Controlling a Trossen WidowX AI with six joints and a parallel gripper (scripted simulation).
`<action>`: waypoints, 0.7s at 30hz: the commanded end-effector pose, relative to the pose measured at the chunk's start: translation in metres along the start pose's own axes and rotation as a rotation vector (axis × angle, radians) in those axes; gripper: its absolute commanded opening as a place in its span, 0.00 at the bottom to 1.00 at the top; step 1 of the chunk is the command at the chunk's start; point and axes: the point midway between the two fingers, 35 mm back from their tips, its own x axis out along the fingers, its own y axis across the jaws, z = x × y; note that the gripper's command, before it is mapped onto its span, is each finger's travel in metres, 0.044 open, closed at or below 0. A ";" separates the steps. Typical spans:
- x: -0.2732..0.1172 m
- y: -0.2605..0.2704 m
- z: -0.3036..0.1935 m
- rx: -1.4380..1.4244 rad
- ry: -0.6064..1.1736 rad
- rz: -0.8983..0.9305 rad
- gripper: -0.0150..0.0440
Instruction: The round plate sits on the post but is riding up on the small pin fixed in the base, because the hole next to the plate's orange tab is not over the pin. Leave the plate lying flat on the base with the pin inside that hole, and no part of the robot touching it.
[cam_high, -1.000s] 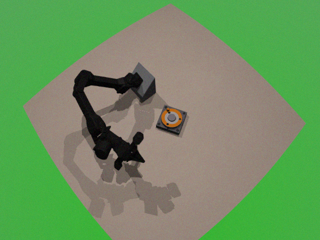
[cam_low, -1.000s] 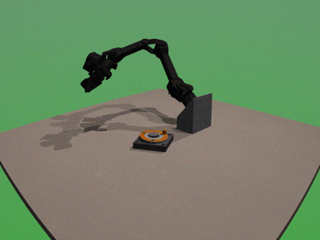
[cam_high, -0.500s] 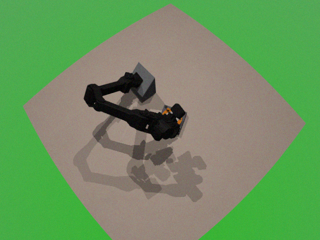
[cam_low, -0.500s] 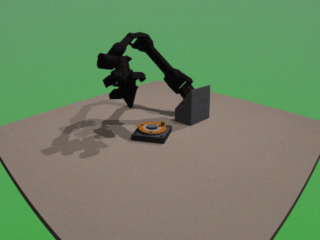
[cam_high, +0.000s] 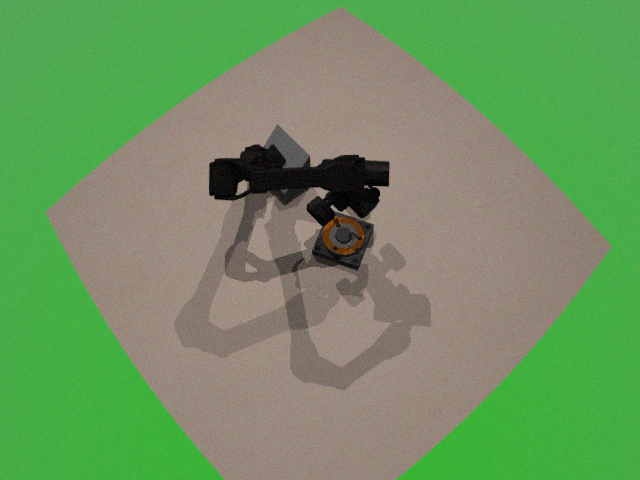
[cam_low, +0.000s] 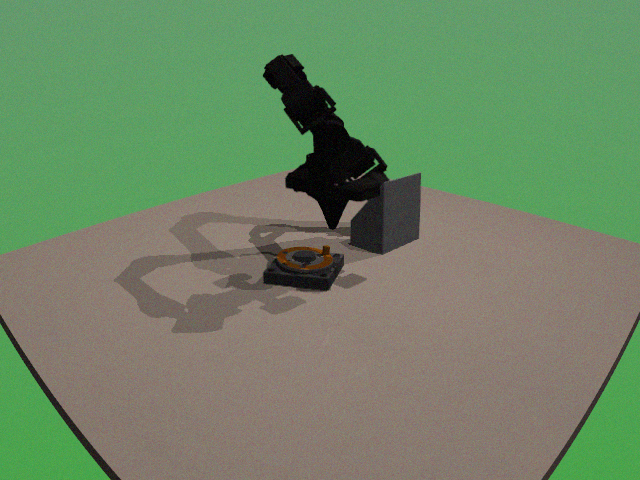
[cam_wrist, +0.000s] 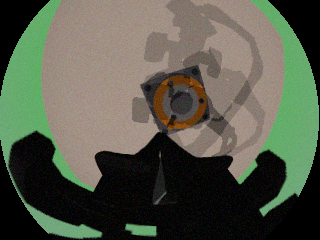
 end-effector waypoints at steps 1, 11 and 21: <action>0.002 -0.003 -0.003 0.007 -0.007 -0.035 0.25; 0.042 -0.004 -0.002 0.007 -0.008 -0.036 0.25; 0.050 -0.008 -0.004 0.007 -0.008 -0.037 0.25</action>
